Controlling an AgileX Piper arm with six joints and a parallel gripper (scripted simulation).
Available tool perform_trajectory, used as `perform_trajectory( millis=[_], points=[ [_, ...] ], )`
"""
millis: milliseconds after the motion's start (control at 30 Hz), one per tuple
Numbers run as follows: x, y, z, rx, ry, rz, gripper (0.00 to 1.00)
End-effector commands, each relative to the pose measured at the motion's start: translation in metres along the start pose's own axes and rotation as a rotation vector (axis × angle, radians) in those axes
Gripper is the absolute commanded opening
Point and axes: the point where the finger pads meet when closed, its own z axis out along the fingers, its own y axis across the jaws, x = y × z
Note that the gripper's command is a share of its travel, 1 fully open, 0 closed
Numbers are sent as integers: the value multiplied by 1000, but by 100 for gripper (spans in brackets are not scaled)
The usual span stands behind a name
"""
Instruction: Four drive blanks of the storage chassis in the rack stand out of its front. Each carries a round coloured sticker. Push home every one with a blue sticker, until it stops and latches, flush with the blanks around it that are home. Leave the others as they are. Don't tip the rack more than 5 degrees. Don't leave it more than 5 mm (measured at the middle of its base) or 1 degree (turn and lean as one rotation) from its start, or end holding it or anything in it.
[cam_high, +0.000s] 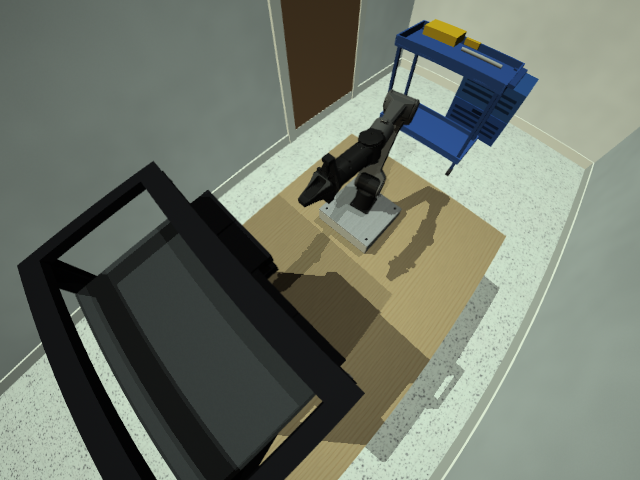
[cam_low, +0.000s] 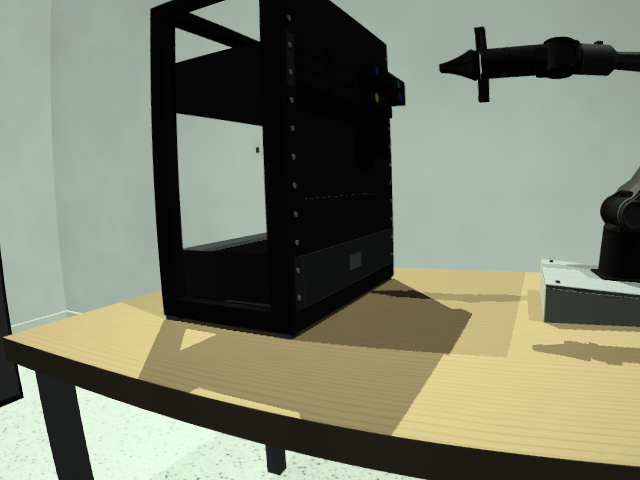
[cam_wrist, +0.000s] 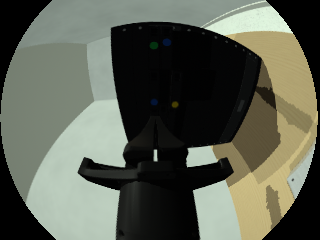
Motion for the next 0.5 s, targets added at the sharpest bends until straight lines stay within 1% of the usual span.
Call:
perform_trajectory(
  millis=[0,400,467],
  points=[
    [-1,1,-1,-3,-2,1,0],
    [-1,1,0,-3,-2,-1,0],
    [-1,2,7,-2,-2,-20,0]
  ],
)
